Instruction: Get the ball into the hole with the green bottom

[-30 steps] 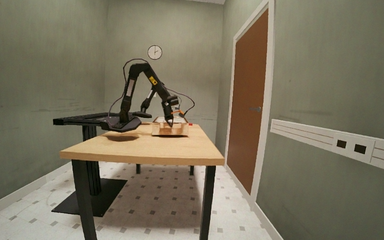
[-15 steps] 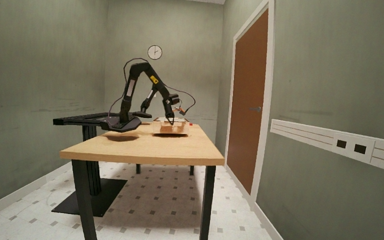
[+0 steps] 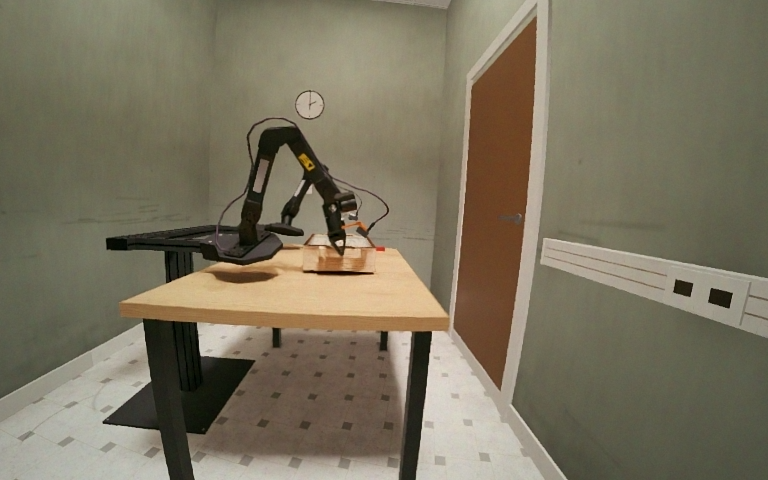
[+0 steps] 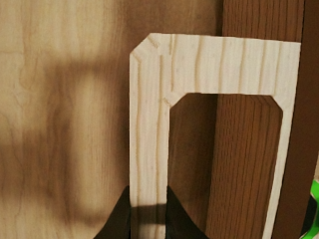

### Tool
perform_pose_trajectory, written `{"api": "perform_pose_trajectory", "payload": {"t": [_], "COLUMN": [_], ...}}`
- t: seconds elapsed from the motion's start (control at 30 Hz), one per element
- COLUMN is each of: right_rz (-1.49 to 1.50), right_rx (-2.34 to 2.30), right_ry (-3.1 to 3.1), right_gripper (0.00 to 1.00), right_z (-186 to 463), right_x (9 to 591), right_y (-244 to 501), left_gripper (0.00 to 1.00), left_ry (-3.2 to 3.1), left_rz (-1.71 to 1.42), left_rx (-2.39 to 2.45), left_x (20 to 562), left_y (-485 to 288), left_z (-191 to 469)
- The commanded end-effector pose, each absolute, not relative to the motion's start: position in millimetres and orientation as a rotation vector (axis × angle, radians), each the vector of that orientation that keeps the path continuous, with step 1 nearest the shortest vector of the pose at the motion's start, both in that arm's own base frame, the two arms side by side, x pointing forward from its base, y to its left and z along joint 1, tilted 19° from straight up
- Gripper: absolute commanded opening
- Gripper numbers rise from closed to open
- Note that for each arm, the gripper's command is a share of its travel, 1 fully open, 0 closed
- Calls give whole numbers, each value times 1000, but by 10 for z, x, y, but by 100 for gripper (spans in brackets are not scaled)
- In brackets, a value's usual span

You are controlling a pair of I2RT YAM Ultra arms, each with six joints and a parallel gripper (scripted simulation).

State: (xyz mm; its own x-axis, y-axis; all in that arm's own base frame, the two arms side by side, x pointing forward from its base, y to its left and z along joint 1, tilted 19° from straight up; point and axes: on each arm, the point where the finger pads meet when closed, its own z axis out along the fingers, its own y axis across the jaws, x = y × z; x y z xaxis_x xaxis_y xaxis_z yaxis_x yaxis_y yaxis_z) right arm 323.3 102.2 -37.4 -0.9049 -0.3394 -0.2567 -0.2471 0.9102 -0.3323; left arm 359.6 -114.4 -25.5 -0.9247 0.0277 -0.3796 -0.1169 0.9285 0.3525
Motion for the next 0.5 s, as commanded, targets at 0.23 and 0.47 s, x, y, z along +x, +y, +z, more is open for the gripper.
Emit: {"api": "perform_pose_trajectory", "payload": {"t": [0.23,0.47], "right_rz": [-296,-419], "right_rx": [-410,-389], "right_ry": [2643,2615], "right_gripper": [0,0], "right_z": [-132,116], "right_x": [3625,3565], "right_y": [1430,1441], "left_gripper": [0,0], "left_ry": [2594,2592], "left_rz": [460,319], "left_rx": [-37,-52], "left_x": [3948,4029], "left_y": [-1532,-1458], "left_z": [135,4]}}
